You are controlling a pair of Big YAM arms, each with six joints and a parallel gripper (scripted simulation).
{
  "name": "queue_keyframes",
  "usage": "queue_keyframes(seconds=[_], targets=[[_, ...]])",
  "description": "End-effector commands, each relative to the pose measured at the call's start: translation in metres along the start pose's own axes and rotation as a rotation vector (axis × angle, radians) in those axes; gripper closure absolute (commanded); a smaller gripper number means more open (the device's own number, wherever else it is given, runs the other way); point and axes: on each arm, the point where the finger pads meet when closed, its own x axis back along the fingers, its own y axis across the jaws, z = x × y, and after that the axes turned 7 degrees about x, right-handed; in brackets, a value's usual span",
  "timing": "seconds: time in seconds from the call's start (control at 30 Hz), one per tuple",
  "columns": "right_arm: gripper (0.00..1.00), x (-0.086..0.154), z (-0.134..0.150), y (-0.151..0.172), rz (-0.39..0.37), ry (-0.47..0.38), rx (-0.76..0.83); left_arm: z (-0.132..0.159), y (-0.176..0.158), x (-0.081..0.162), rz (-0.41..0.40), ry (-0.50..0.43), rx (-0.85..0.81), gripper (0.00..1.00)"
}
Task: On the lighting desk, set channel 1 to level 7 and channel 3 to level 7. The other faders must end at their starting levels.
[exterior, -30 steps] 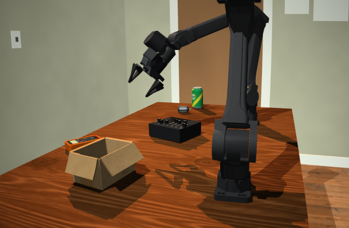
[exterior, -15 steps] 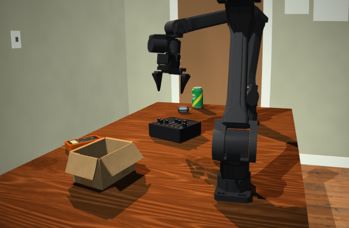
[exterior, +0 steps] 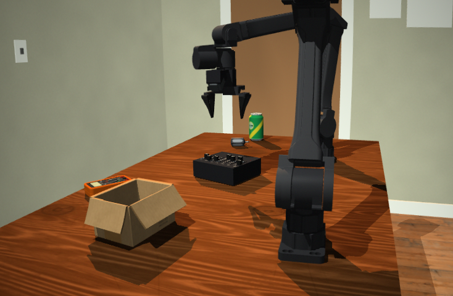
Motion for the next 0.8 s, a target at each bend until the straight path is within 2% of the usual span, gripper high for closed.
queue_keyframes(seconds=[0.0, 0.13, 0.17, 0.27, 0.33, 0.4, 0.43, 0.47, 0.5, 0.57, 0.7, 0.77], targets=[[0.0, 0.021, -0.016, -0.012, 0.033, -0.034, 0.0, -0.005, 0.004, 0.001, -0.008, -0.018, 0.014, 0.0], [0.0, 0.022, -0.016, -0.011, 0.031, -0.031, -0.004, -0.005, 0.004, 0.001, -0.008, -0.018, 0.014, 0.0], [0.0, 0.028, -0.018, -0.01, 0.038, -0.035, -0.014, -0.005, 0.004, 0.001, -0.008, -0.018, 0.014, 0.0], [0.0, 0.077, -0.029, -0.008, 0.094, -0.08, -0.135, -0.005, 0.004, 0.001, -0.008, -0.018, 0.014, 0.0], [0.0, 0.09, -0.033, -0.006, 0.108, -0.096, -0.19, -0.005, 0.004, 0.001, -0.008, -0.018, 0.014, 0.0], [0.0, 0.099, -0.042, -0.009, 0.087, -0.071, -0.19, -0.005, 0.004, 0.001, -0.008, -0.018, 0.014, 0.0], [0.0, 0.117, -0.045, -0.006, 0.104, -0.091, -0.241, -0.005, 0.004, 0.001, -0.008, -0.018, 0.014, 0.0], [0.0, 0.122, -0.047, -0.006, 0.103, -0.09, -0.241, -0.005, 0.004, 0.001, -0.008, -0.018, 0.014, 0.0], [0.0, 0.142, -0.048, -0.002, 0.119, -0.113, -0.283, -0.005, 0.004, 0.001, -0.008, -0.018, 0.014, 0.0], [0.0, 0.161, -0.051, 0.002, 0.127, -0.126, -0.323, -0.005, 0.004, 0.001, -0.008, -0.018, 0.014, 0.0], [0.0, 0.157, -0.054, 0.0, 0.121, -0.117, -0.325, -0.005, 0.004, 0.001, -0.008, -0.018, 0.014, 0.0], [0.0, 0.129, -0.04, 0.0, 0.084, -0.059, -0.346, -0.005, 0.004, 0.001, -0.008, -0.018, 0.014, 0.0]])
